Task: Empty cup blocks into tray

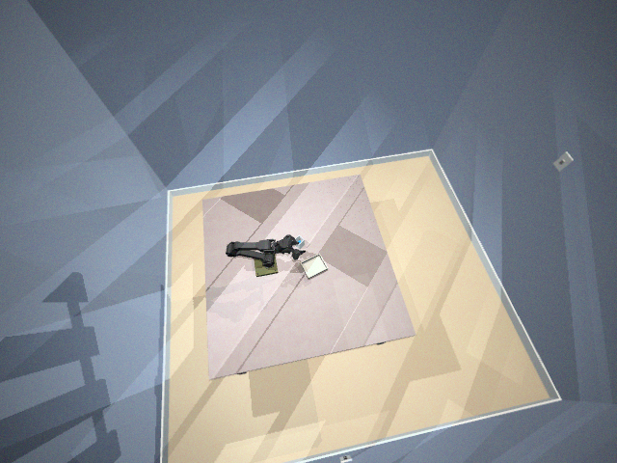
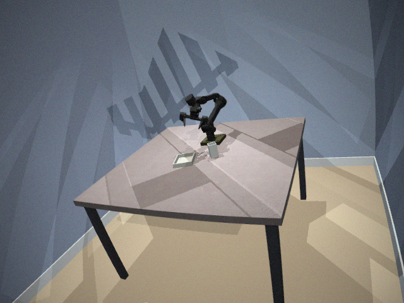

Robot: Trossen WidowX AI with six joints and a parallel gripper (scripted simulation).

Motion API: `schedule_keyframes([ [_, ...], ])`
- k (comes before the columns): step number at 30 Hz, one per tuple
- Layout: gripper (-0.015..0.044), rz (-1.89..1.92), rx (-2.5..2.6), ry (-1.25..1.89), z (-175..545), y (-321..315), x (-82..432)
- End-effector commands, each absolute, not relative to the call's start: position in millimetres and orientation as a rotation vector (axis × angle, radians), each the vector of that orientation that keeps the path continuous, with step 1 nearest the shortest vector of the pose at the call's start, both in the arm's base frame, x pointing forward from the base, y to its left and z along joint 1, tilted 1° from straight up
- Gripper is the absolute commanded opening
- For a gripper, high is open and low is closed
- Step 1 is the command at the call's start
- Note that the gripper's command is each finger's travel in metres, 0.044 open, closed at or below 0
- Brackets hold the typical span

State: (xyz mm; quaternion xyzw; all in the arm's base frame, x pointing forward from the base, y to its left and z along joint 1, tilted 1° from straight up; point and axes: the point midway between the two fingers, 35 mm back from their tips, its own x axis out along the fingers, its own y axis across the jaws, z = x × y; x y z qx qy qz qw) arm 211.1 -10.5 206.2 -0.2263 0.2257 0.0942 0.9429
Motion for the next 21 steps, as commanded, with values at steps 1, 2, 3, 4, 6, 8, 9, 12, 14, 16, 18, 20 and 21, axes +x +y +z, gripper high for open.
schedule_keyframes([
  [1,0.0440,0.317,-0.365,0.468,186.7,17.6,208.8],
  [2,0.0440,0.347,-0.343,0.473,181.9,24.3,207.6],
  [3,0.0440,0.377,-0.320,0.480,177.1,31.0,206.1],
  [4,0.0440,0.407,-0.297,0.487,172.4,37.7,204.4],
  [6,0.0440,0.466,-0.253,0.504,162.9,50.8,200.1],
  [8,0.0440,0.524,-0.209,0.524,153.5,63.5,194.9],
  [9,0.0440,0.548,-0.191,0.534,149.7,68.6,192.4],
  [12,0.0440,0.567,-0.177,0.542,146.6,72.7,190.3],
  [14,0.0440,0.567,-0.177,0.542,146.6,72.7,190.3],
  [16,0.0440,0.567,-0.177,0.542,145.9,72.7,190.4],
  [18,0.0440,0.567,-0.177,0.542,140.1,72.6,191.0],
  [20,0.0440,0.567,-0.177,0.542,131.5,72.5,191.6],
  [21,0.0440,0.567,-0.177,0.542,127.1,72.5,191.8],
])
